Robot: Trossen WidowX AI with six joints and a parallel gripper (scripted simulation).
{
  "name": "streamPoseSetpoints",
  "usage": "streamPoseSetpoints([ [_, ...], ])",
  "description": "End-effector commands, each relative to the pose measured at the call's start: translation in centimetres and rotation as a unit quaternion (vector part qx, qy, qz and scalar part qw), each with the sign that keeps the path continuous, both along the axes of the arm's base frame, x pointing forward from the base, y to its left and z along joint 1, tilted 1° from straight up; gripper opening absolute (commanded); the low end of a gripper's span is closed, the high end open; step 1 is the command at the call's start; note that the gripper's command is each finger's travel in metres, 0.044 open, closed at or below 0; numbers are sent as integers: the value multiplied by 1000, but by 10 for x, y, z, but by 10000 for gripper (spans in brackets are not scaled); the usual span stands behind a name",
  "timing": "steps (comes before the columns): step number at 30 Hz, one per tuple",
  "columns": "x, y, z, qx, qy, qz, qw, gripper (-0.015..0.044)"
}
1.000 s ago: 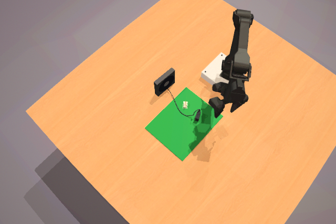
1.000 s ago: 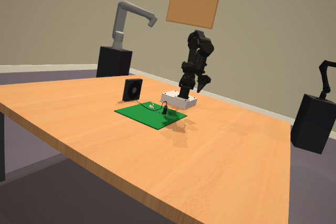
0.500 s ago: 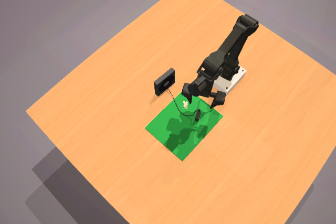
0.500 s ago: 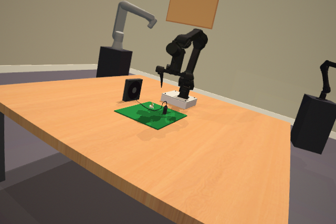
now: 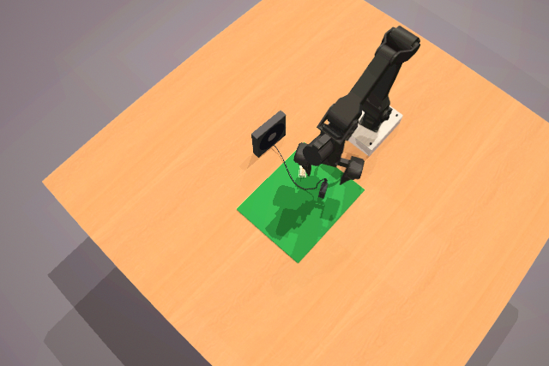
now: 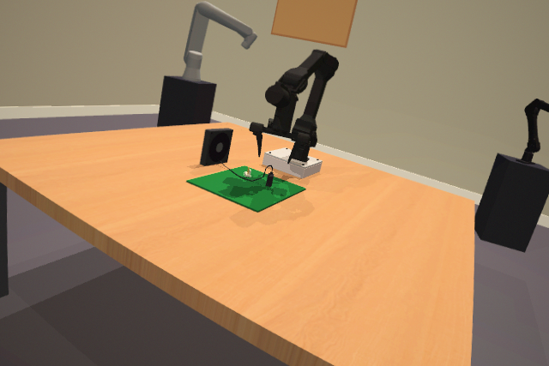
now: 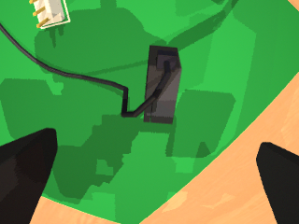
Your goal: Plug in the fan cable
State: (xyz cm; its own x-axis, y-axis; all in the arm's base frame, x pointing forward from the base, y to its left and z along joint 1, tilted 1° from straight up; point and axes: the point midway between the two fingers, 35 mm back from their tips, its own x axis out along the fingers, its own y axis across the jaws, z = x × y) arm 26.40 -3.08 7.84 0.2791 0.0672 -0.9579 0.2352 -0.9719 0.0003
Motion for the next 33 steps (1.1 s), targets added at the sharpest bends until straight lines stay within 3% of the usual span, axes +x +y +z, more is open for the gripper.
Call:
streamPoseSetpoints([
  [1,-2,1,-20,4,6,-2,1000,440],
  [33,-1,2,-60,4,7,-2,1000,440],
])
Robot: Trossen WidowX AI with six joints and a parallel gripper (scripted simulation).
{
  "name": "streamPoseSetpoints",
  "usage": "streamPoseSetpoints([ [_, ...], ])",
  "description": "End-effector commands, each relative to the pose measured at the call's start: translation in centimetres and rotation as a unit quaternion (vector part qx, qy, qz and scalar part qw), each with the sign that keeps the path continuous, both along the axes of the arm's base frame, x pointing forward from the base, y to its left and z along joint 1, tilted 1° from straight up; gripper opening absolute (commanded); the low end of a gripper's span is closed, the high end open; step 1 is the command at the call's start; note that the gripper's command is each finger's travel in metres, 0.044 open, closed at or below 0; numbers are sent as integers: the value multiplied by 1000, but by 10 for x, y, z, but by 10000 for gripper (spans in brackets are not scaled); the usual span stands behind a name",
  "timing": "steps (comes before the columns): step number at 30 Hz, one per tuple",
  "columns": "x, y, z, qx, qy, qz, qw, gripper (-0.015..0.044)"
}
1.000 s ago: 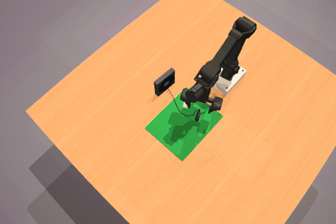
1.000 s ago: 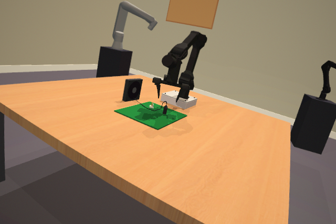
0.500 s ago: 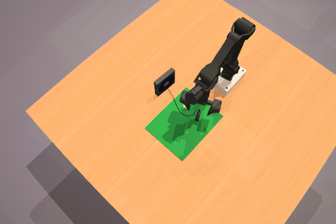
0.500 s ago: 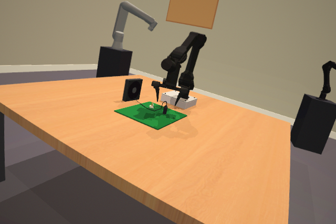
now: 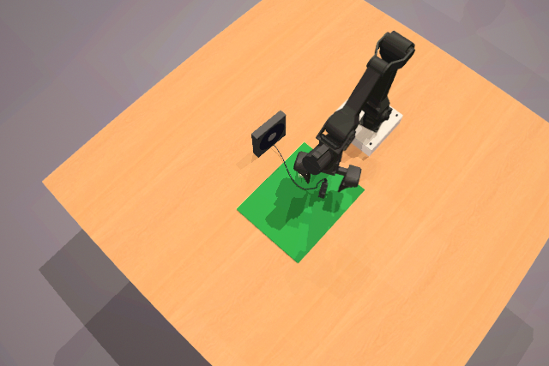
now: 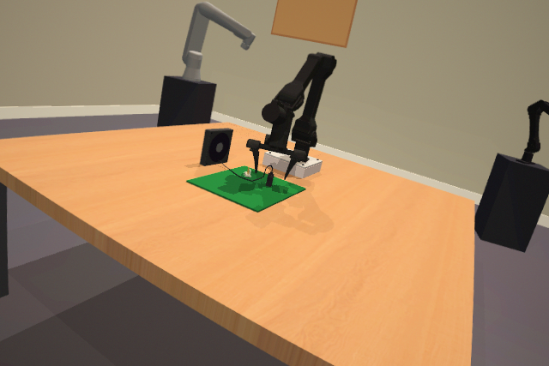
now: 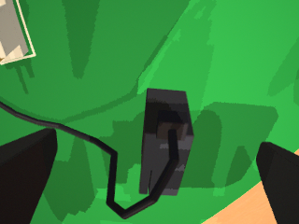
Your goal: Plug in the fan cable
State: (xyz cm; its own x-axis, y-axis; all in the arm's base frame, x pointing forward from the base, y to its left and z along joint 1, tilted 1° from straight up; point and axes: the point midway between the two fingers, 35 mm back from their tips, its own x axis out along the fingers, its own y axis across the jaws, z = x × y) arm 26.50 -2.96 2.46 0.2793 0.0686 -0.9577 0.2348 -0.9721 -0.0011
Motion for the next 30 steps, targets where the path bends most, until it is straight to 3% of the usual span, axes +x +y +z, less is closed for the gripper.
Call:
streamPoseSetpoints([
  [1,-2,1,-6,3,7,-1,1000,440],
  [8,-2,1,-6,3,7,-1,1000,440],
  [22,-1,0,-3,1,3,0,1000,72],
  [30,-1,0,-3,1,3,0,1000,0],
])
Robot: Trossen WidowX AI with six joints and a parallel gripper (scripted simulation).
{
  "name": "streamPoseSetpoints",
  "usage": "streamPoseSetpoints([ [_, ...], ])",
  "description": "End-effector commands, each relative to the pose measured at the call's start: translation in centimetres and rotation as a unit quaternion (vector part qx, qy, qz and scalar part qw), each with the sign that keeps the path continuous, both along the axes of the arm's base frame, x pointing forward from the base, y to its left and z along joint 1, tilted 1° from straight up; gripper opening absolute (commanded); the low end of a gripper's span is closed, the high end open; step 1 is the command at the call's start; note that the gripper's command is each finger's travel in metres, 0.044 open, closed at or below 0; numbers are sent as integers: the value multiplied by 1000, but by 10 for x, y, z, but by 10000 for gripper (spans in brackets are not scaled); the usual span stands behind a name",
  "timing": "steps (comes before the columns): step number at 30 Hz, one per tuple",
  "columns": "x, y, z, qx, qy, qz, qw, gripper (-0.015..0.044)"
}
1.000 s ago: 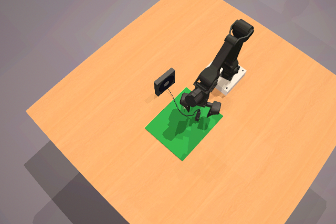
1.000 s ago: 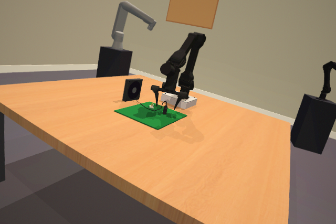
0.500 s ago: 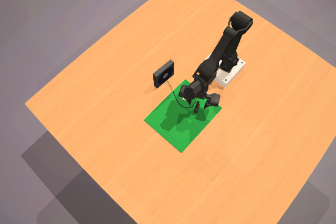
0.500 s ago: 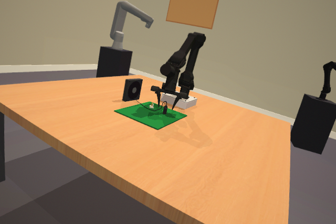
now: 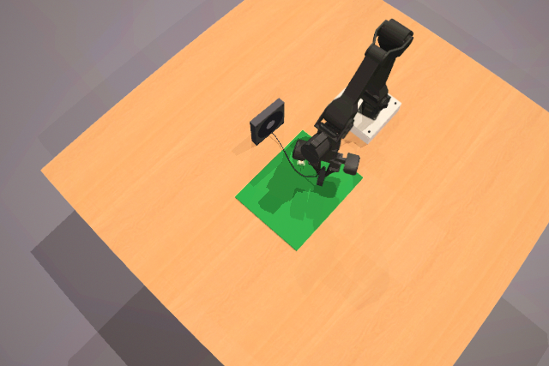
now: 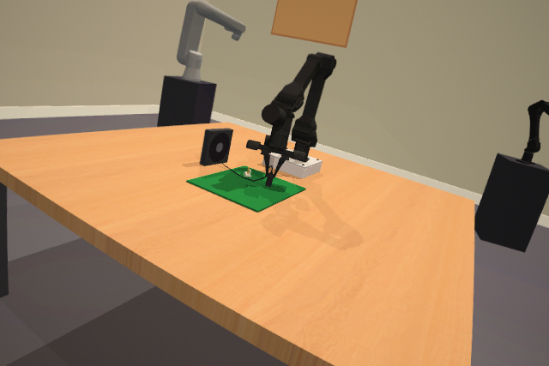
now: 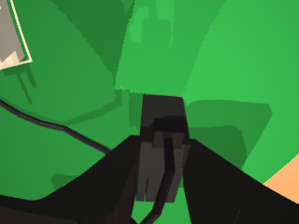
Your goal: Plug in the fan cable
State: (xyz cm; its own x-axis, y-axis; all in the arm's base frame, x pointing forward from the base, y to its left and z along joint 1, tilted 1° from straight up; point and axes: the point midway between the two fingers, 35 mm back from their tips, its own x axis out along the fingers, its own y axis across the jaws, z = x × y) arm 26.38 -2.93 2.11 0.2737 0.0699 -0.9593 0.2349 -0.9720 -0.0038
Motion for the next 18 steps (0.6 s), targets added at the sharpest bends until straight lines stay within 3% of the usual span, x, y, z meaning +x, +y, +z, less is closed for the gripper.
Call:
streamPoseSetpoints([
  [1,0,0,2,0,0,0,1000,0],
  [18,4,-2,53,1,2,-1,1000,0],
])
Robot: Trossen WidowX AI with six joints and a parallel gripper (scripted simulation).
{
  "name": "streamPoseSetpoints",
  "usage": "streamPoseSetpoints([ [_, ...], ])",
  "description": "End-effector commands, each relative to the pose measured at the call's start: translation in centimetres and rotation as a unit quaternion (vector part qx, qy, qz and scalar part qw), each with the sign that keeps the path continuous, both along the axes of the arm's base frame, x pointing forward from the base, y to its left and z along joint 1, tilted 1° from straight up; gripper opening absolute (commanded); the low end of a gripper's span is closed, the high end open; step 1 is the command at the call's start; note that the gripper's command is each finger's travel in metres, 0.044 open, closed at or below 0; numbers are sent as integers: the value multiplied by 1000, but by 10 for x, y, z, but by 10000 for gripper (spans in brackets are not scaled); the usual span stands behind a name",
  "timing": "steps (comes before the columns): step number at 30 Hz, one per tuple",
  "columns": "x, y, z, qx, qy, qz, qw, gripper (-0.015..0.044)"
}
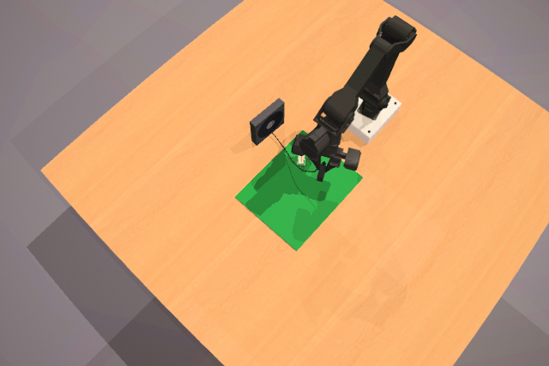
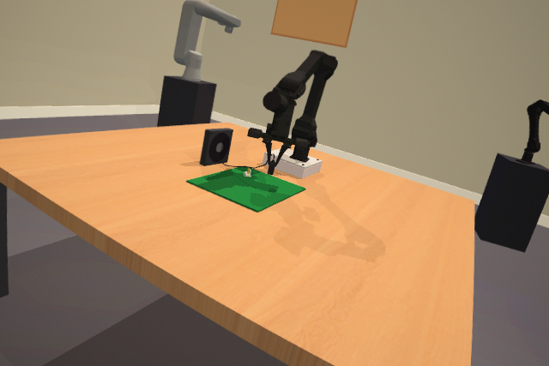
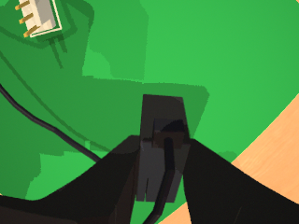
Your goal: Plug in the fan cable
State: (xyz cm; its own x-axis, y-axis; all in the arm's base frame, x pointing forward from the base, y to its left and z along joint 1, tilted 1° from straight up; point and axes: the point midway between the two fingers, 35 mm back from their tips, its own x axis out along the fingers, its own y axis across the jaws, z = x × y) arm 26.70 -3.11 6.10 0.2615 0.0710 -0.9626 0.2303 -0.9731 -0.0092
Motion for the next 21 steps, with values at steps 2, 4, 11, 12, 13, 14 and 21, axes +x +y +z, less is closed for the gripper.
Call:
streamPoseSetpoints([
  [2,0,0,20,0,-5,1,1000,0],
  [4,-1,0,26,0,-4,1,1000,0],
  [11,-5,0,49,1,-3,1,1000,0],
  [12,-6,0,52,1,-3,1,1000,0],
  [13,-6,0,55,1,-3,1,1000,0],
  [14,-7,0,58,1,-3,1,1000,0],
  [21,-4,-2,61,-7,-1,25,1000,0],
])
